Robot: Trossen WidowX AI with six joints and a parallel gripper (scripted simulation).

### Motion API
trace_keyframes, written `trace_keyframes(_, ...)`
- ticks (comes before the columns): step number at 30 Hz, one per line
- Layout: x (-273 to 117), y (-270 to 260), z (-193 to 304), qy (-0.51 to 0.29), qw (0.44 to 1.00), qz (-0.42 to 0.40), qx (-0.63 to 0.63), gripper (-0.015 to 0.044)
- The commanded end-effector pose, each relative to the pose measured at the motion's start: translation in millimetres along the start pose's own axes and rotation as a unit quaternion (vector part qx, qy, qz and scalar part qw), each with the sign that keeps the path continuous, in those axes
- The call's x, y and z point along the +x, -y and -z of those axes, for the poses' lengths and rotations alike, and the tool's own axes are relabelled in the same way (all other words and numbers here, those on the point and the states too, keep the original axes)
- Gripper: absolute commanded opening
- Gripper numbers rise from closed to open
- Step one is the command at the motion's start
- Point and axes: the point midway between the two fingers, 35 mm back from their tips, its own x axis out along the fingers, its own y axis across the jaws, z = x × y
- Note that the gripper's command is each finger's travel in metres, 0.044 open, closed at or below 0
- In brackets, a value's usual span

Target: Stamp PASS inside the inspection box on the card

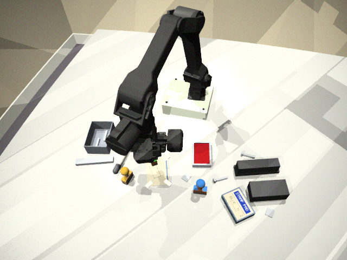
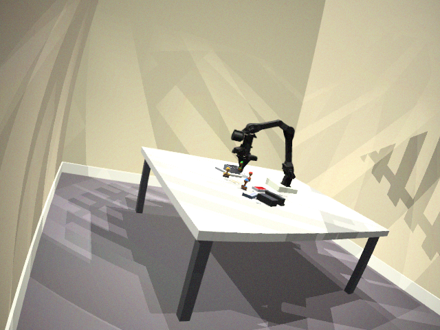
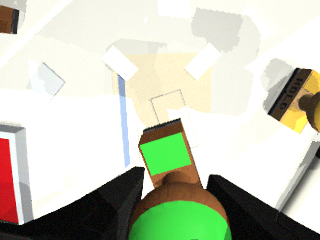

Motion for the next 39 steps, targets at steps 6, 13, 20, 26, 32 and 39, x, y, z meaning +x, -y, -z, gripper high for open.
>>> trace_keyframes(6,5,1,-1,0.000,1.000,0.002,-0.003,0.0000)
trace_keyframes(13,10,1,-1,0.001,1.000,0.002,-0.003,0.0000)
trace_keyframes(20,15,2,-1,0.001,1.000,0.002,-0.003,0.0000)
trace_keyframes(26,19,2,-2,0.001,1.000,0.003,-0.003,0.0000)
trace_keyframes(32,23,2,-2,0.002,1.000,0.003,-0.003,0.0000)
trace_keyframes(39,27,2,-2,0.002,1.000,0.003,-0.003,0.0000)
